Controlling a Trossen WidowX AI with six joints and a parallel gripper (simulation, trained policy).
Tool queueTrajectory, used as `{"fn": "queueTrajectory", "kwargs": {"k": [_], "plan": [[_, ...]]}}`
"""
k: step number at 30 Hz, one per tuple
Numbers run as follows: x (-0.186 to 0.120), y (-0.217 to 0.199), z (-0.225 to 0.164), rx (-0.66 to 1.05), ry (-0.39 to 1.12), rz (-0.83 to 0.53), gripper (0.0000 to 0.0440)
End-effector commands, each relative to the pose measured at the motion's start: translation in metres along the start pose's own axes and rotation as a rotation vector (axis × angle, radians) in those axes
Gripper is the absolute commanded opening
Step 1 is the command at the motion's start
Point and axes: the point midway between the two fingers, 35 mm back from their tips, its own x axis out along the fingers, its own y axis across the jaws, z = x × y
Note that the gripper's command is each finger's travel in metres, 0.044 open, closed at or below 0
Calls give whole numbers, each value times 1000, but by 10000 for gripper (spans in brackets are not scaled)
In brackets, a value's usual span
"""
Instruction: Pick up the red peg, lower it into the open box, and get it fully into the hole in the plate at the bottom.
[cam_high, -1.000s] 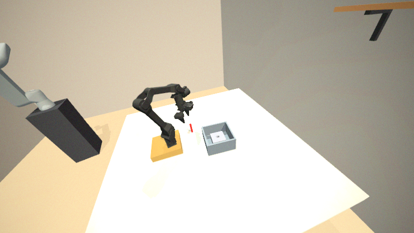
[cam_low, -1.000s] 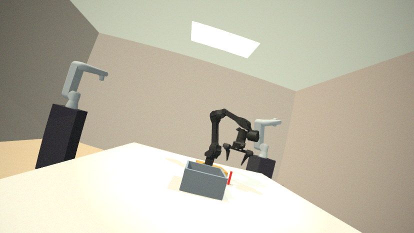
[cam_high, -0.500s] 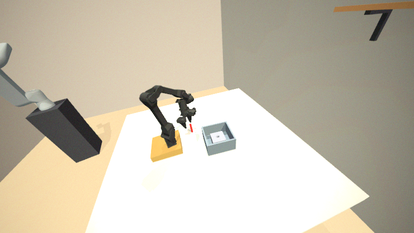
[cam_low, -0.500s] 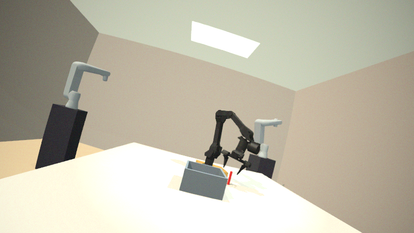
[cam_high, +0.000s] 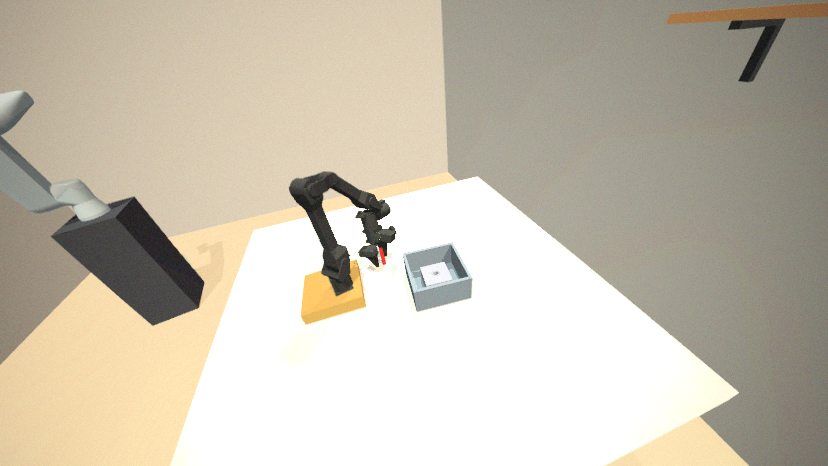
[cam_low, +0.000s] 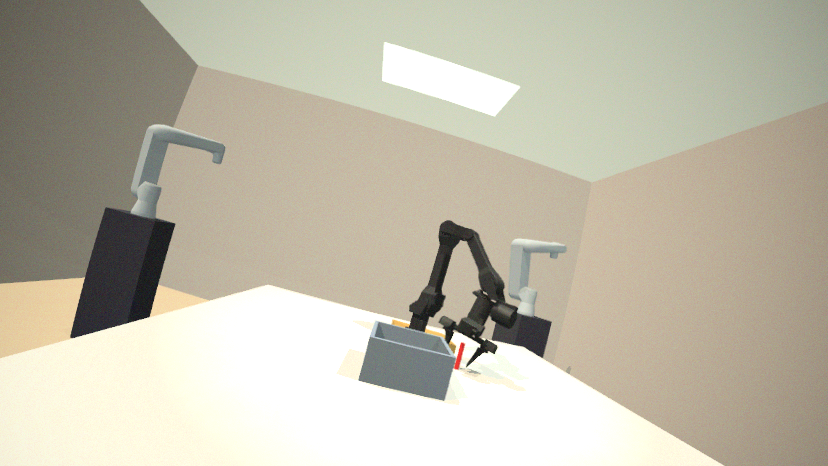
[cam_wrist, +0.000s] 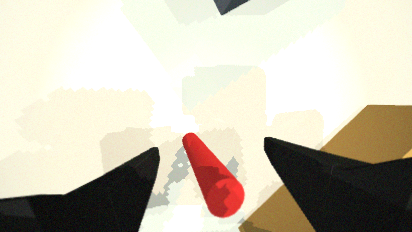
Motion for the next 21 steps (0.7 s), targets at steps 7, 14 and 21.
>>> {"fn": "queueTrajectory", "kwargs": {"k": [7,14,21], "plan": [[19,-3,1,4,9,-58,129],[16,-7,11,9,-14,-99,0],[-9,-11,33,17,-84,-109,0]]}}
